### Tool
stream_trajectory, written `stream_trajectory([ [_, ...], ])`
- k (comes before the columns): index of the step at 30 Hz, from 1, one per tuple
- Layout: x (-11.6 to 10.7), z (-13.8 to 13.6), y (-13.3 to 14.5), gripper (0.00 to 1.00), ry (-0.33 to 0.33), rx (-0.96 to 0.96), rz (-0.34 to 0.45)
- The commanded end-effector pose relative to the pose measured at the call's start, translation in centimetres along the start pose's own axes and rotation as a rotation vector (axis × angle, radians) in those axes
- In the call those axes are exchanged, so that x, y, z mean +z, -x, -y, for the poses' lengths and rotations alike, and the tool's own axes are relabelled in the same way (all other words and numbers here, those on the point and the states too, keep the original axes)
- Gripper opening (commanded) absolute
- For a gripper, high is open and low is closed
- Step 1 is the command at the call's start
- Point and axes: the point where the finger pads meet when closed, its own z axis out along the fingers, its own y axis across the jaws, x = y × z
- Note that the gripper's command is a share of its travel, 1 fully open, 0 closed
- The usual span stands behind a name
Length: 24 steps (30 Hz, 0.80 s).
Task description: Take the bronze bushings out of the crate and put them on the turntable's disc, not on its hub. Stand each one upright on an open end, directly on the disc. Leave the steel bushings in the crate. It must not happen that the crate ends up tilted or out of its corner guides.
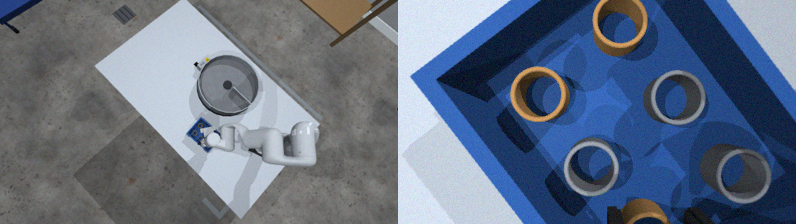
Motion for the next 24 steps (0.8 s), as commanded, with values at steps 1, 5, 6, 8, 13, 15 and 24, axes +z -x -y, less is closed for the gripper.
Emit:
stream_trajectory([
  [1,-0.1,0.2,0.0,0.41,-0.004,0.0,-0.001],
  [5,-0.1,0.2,0.0,0.41,-0.004,0.0,-0.001],
  [6,-0.1,0.2,0.0,0.41,-0.004,0.0,-0.001],
  [8,-0.1,0.2,0.0,0.41,-0.004,0.0,-0.001],
  [13,-0.1,0.2,0.0,0.41,-0.004,0.0,-0.001],
  [15,0.0,0.2,0.0,0.41,-0.004,0.0,-0.001],
  [24,1.4,0.2,0.0,0.41,-0.004,0.0,-0.001],
])
